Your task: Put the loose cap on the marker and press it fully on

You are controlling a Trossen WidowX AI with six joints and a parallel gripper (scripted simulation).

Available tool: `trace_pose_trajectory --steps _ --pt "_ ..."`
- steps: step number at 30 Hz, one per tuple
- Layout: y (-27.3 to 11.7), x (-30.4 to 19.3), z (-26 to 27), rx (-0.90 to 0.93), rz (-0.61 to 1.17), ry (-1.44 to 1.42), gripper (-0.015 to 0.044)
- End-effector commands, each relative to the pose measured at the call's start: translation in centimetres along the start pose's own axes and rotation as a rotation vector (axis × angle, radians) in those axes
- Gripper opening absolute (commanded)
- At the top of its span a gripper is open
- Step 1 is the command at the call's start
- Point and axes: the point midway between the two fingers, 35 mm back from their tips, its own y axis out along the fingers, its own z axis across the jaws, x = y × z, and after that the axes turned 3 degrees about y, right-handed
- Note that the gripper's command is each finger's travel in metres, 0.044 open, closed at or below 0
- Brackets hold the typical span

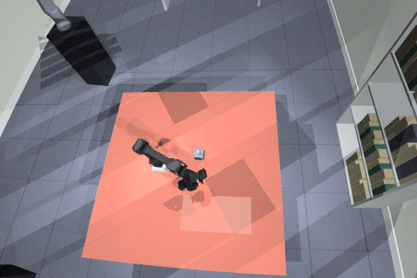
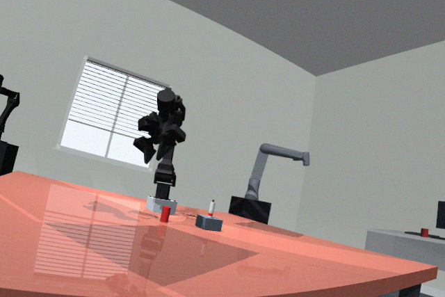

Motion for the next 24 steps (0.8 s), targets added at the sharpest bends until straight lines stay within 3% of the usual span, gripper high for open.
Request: trace_pose_trajectory --steps 1,6,24 --pt "1.4 -5.5 -1.0 -0.111 0.168 -0.161 0.024" --pt "1.6 -12.3 -3.3 -0.265 0.391 -0.388 0.024" --pt "5.6 -14.6 -5.6 -0.272 0.4 -0.397 0.024"
